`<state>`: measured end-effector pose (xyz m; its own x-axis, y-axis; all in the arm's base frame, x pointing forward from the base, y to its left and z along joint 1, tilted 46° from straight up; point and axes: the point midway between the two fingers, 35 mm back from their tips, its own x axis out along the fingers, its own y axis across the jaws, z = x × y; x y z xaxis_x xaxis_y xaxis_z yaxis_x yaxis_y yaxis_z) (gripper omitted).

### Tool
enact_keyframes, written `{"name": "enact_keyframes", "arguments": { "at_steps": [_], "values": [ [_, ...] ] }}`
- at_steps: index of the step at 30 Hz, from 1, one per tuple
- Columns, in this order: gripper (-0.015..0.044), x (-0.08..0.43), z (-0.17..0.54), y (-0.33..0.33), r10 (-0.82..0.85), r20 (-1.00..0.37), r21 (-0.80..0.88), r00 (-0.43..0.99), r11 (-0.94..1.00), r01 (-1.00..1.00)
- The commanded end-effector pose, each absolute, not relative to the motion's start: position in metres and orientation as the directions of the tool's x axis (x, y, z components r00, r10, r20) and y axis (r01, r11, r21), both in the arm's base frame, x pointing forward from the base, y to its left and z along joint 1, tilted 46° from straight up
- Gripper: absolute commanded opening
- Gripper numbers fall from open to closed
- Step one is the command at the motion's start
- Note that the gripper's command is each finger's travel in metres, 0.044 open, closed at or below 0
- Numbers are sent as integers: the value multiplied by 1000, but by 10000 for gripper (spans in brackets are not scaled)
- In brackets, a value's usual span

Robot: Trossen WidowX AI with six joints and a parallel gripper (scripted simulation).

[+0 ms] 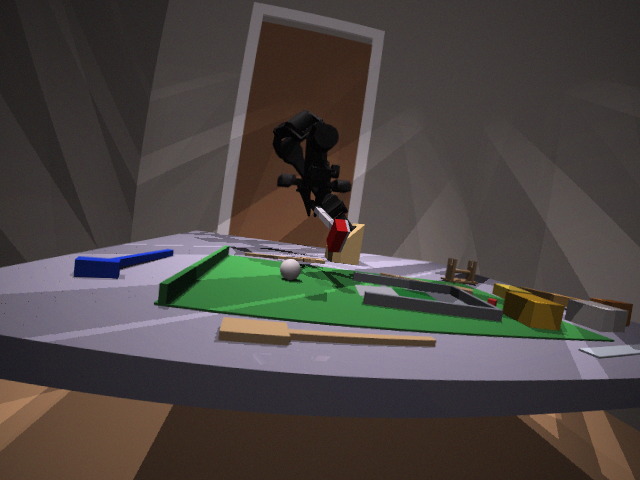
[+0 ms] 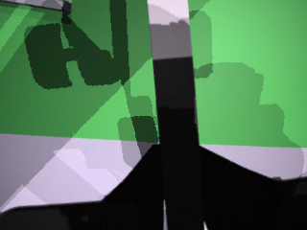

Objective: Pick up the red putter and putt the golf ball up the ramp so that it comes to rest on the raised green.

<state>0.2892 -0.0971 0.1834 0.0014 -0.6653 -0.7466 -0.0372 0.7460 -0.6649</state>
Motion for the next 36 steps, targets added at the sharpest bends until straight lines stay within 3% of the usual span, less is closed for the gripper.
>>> {"name": "enact_keyframes", "arguments": {
  "at_steps": [1,7,36],
  "values": [
    [0,272,210,-116,-692,-722,-688,2,718,104],
    [0,247,234,-137,-721,-693,-701,-22,666,255],
    [0,246,198,-176,-723,-691,-702,-21,664,256]
  ]
}}
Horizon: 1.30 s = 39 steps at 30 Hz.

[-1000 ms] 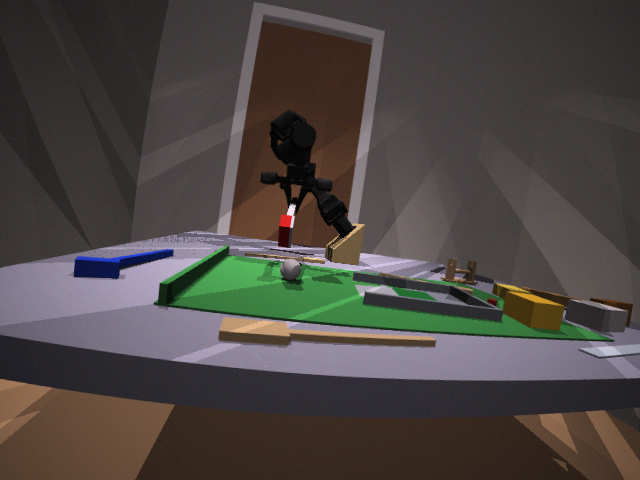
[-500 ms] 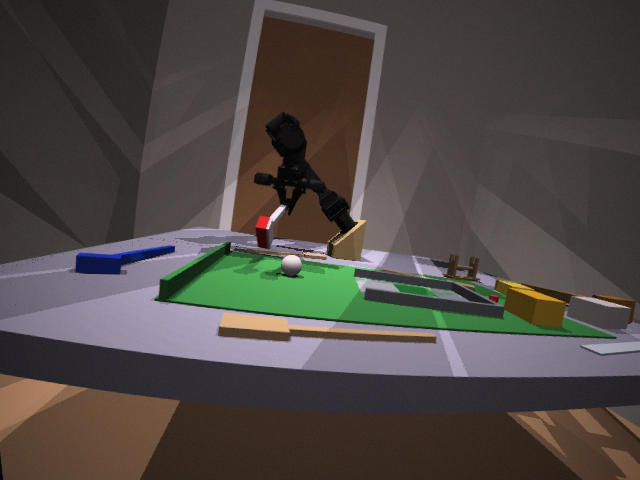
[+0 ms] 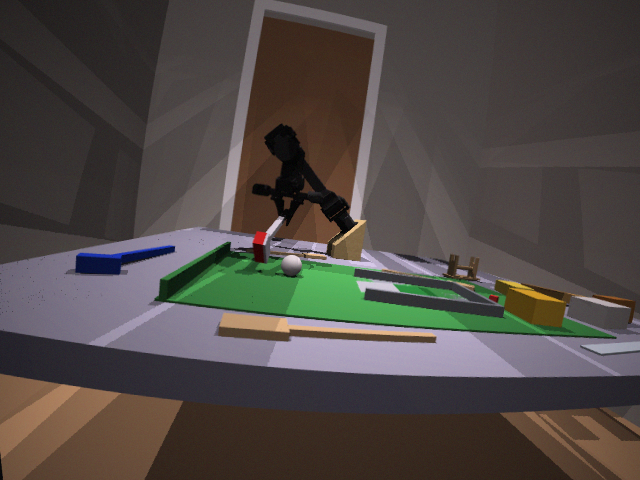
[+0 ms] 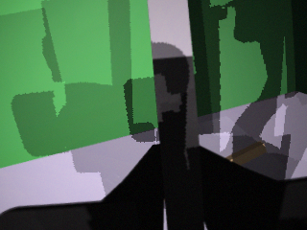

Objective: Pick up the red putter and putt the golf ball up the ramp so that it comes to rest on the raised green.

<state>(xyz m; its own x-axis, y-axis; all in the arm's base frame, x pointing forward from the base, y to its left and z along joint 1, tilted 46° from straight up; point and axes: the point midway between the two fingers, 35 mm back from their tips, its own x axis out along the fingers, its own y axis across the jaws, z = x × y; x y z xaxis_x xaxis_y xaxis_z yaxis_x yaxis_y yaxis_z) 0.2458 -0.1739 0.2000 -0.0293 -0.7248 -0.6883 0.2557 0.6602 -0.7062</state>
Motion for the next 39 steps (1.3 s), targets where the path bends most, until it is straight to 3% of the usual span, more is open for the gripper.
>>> {"name": "enact_keyframes", "arguments": {
  "at_steps": [1,39],
  "values": [
    [0,245,197,-177,-723,-691,-703,-21,664,256],
    [0,237,209,-207,-726,-688,-705,-20,661,257]
  ]
}}
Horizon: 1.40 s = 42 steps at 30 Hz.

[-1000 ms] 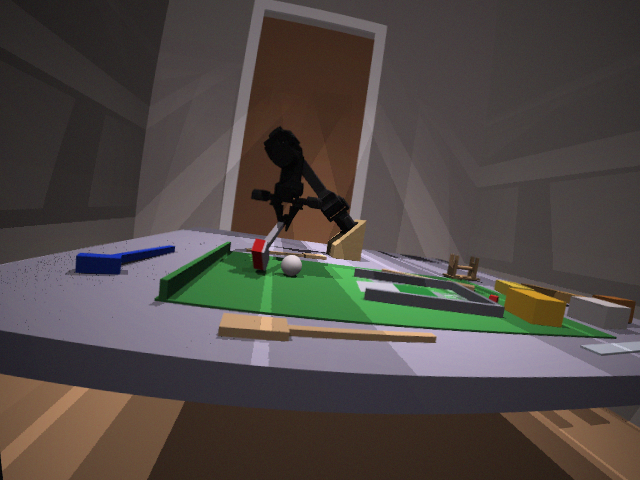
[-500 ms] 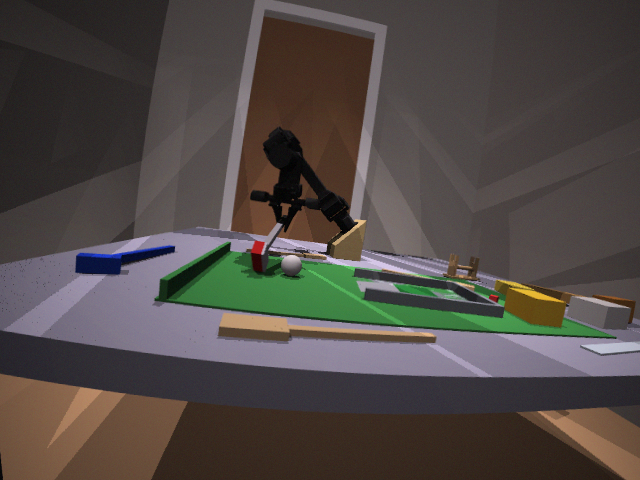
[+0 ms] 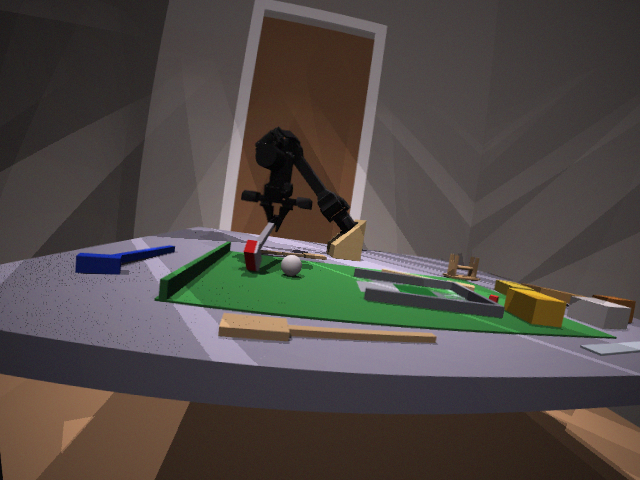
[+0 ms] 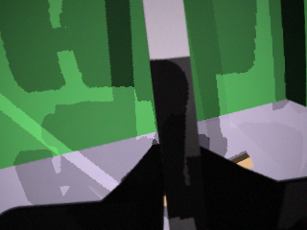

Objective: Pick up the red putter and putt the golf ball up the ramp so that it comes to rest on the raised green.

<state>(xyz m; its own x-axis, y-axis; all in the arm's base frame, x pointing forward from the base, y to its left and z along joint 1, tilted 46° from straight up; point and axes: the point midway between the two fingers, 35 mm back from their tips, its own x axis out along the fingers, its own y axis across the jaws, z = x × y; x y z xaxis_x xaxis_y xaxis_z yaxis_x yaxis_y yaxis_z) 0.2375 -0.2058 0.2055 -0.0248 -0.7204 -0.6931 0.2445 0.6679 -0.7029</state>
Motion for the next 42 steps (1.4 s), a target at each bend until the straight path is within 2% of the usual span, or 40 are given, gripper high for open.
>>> {"name": "enact_keyframes", "arguments": {
  "at_steps": [1,6,17,34,42],
  "values": [
    [0,237,209,-207,-726,-688,-705,-20,661,257],
    [0,241,200,-201,-718,-696,-700,-25,670,246],
    [0,271,111,-116,-719,-695,-699,-22,668,255],
    [0,273,150,-72,-717,-696,-698,-23,670,254],
    [0,272,146,-78,-719,-694,-700,-22,668,251]
  ]
}}
